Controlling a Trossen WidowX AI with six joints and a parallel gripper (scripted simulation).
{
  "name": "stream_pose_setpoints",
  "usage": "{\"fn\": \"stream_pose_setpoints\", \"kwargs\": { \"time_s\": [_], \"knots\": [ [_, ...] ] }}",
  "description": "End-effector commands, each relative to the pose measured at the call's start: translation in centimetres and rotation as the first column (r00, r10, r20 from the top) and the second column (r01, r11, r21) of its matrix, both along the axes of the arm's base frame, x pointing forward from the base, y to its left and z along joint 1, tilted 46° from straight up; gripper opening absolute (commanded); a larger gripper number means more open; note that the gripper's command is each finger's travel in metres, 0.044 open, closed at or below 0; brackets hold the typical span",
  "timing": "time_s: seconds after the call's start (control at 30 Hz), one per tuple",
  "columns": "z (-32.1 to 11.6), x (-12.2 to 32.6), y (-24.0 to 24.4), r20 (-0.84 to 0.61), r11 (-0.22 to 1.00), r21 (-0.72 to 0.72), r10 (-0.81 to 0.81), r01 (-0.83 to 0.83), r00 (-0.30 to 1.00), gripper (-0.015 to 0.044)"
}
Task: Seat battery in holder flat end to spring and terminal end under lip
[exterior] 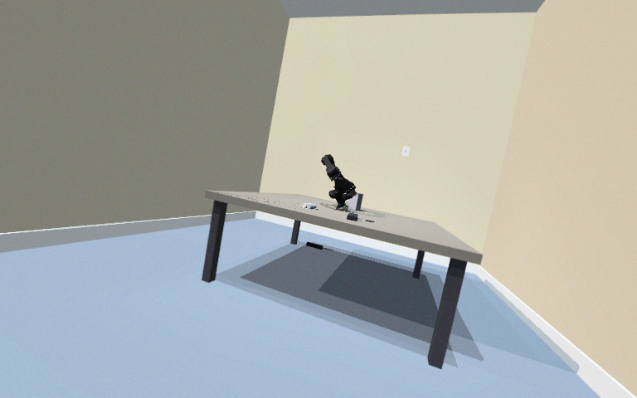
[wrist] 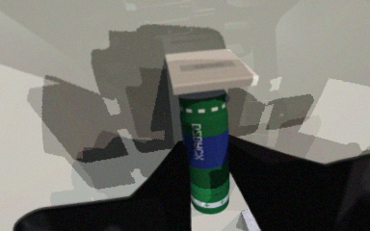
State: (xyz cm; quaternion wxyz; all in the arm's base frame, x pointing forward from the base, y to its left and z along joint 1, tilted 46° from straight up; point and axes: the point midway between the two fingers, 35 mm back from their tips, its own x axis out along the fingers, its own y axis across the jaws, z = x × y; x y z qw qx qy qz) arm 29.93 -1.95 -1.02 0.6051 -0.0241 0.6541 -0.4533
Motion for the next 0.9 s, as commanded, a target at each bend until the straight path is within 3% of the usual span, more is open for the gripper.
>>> {"fn": "stream_pose_setpoints", "kwargs": {
  "time_s": [0.0,0.87],
  "knots": [
    [-0.18,0.46,-0.23,0.038,1.000,-0.023,0.019,-0.018,0.999,0.0082],
    [-0.65,-0.11,-0.17,0.132,0.985,-0.127,0.131,-0.115,0.982,0.0082]
  ]
}}
